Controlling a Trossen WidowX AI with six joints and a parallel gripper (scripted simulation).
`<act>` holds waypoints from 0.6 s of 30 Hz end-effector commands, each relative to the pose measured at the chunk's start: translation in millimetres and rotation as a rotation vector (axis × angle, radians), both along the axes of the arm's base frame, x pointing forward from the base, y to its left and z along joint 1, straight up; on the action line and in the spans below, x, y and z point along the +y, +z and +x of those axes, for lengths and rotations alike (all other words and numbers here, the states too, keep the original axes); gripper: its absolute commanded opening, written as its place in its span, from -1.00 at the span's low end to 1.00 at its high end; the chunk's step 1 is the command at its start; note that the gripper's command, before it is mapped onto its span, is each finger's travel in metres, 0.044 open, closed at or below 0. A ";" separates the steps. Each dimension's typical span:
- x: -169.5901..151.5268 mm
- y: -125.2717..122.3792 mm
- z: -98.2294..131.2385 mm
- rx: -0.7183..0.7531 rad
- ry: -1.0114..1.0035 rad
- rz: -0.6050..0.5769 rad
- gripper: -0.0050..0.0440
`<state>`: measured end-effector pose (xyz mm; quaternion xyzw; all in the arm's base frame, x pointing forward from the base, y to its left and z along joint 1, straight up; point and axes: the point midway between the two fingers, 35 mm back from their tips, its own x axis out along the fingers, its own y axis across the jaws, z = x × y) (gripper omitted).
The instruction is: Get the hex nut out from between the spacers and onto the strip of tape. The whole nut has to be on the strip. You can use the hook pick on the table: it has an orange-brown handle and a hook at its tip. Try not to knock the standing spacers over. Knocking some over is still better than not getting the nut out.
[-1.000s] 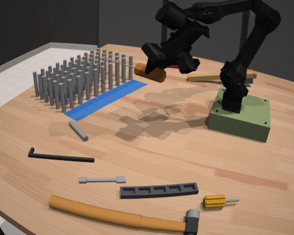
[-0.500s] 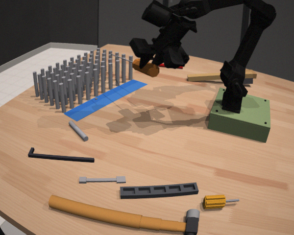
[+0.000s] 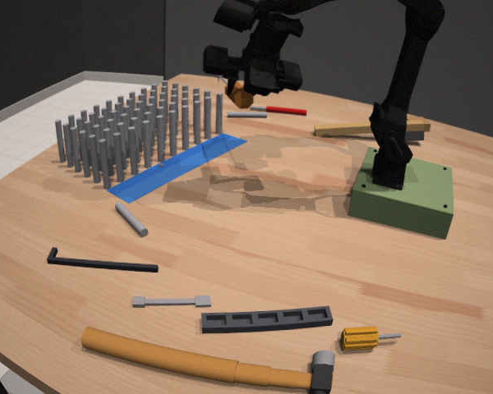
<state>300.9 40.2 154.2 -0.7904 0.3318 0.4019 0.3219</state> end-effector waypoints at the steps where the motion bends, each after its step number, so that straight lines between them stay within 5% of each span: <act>1: -18.7 15.8 16.6 -0.029 -0.134 0.010 -1.00; 18: -98.0 23.9 47.2 -0.025 -0.578 0.010 -1.00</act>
